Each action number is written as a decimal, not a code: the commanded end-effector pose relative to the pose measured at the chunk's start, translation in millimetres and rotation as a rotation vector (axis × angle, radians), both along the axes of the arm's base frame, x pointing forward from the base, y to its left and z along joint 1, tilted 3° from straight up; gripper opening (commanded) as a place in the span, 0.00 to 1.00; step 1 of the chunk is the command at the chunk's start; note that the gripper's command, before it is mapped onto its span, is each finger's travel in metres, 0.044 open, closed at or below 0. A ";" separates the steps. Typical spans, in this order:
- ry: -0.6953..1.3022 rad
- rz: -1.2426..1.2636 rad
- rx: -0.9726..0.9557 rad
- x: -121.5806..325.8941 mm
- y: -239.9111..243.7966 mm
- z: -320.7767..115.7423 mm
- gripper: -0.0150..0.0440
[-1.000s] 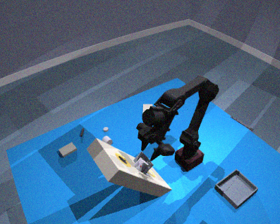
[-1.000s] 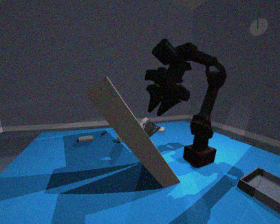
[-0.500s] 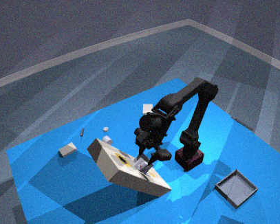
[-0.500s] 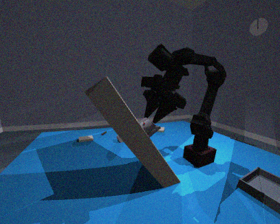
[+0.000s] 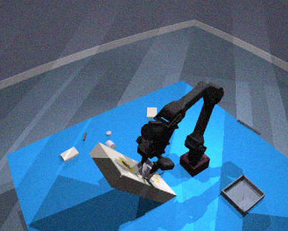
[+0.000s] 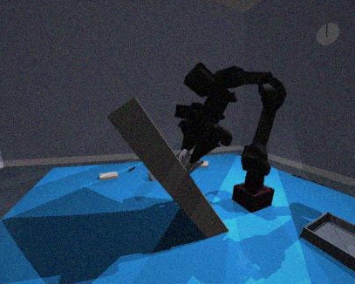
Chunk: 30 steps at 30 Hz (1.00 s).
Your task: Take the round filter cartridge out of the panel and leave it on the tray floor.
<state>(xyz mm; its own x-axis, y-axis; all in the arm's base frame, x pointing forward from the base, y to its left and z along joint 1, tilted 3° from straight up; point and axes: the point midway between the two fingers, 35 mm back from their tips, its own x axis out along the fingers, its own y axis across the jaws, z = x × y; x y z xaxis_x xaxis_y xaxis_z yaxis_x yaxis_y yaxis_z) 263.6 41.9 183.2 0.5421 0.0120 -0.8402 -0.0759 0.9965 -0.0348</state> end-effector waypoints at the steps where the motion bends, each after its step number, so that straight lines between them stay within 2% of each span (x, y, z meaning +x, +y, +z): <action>1: -0.001 0.000 0.000 -0.4 0.0 0.8 0.66; 8: -0.001 0.000 0.000 -0.4 0.0 0.8 0.58; 15: -0.002 0.000 0.001 4.5 0.8 8.5 0.27; 16: -0.002 0.000 0.001 6.5 1.0 11.6 0.25; 22: -0.003 0.001 0.001 13.0 2.1 22.8 0.25; 30: -0.002 0.001 0.001 -1.0 3.0 54.8 0.25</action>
<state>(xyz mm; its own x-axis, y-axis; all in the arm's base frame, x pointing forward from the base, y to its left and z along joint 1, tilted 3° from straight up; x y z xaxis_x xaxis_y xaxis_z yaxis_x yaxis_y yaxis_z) 267.2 45.0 223.1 0.5317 0.0139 -0.8468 -0.0820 0.9960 -0.0352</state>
